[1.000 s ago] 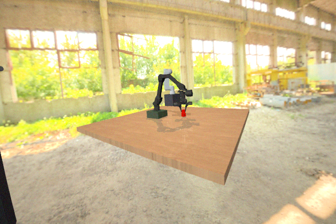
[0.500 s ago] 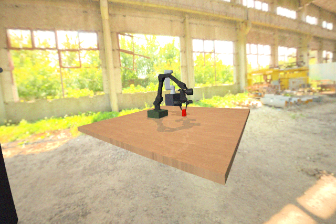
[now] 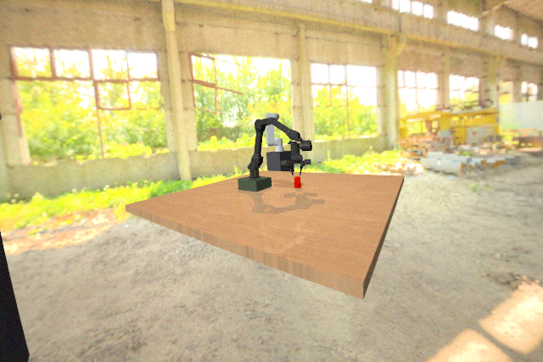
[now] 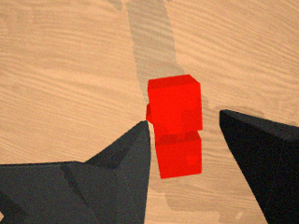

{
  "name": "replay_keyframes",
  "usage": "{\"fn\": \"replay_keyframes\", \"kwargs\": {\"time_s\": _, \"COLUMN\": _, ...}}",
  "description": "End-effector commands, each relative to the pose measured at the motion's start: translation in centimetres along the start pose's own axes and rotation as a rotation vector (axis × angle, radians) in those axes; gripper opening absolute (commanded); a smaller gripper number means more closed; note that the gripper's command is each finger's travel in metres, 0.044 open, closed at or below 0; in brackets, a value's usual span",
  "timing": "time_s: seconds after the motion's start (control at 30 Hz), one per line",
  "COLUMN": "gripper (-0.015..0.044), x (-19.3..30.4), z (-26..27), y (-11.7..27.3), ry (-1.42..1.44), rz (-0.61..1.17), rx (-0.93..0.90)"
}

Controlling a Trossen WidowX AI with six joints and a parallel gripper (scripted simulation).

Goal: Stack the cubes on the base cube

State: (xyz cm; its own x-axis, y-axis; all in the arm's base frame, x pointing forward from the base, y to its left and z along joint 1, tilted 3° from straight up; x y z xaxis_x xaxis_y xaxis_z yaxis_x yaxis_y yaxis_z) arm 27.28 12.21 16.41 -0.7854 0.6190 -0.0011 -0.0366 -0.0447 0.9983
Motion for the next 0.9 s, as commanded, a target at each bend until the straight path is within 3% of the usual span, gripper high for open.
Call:
{"fn": "replay_keyframes", "kwargs": {"time_s": 0.0, "gripper": 0.0205, "x": -0.1, "z": 0.1, "y": 0.8, "ry": 0.002, "rz": -0.005, "rx": -0.009}}
{"fn": "replay_keyframes", "kwargs": {"time_s": 0.87, "gripper": 0.0205, "x": 0.0, "z": 0.1, "y": 3.5, "ry": 0.002, "rz": -0.005, "rx": -0.009}}
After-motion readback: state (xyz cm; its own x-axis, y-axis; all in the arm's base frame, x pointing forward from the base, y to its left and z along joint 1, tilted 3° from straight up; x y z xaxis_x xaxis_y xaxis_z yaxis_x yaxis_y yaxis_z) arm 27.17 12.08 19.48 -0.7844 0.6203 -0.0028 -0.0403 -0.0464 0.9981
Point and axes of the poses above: the point midway between the two fingers, 35 mm back from their tips, its own y axis back along the fingers, its own z axis across the jaws, x = y × z, the point moved 10 cm from there along y, back along the fingers, and after that the axes turned 14 degrees about y, right-handed, at the moved point
